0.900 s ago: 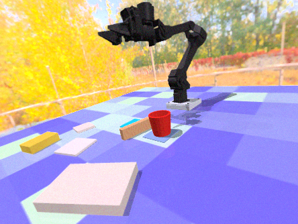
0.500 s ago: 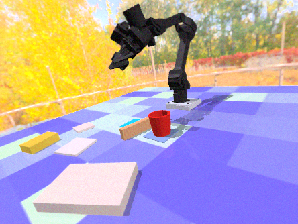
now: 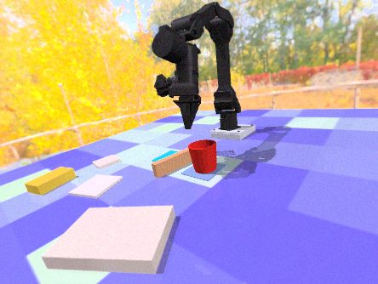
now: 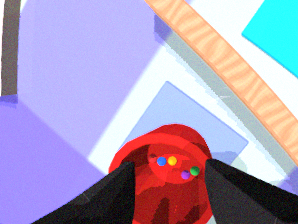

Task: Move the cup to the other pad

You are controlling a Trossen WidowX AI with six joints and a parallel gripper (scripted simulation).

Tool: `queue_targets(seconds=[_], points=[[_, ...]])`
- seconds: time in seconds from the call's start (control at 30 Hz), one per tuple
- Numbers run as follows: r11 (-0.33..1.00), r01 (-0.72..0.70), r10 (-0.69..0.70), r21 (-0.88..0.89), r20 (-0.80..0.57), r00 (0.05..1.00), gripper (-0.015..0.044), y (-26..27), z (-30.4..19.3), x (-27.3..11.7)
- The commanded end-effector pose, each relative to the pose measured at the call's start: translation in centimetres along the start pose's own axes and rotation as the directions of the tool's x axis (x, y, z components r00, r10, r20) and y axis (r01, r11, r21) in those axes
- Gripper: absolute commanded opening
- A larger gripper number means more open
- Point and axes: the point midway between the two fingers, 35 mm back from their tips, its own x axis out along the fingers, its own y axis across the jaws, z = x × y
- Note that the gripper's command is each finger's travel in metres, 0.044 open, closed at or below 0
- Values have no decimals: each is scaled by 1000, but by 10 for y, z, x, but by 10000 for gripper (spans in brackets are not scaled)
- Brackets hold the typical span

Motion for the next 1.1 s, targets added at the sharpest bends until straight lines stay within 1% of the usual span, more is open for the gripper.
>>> queue_targets(seconds=[0.0, 0.37, 1.07], points=[[953, 261, -245, 152, -115, 963, 148, -11, -34, 8], [953, 261, -245, 152, -115, 963, 148, -13, -33, 9], [953, 261, -245, 152, -115, 963, 148, -20, -36, 43]])
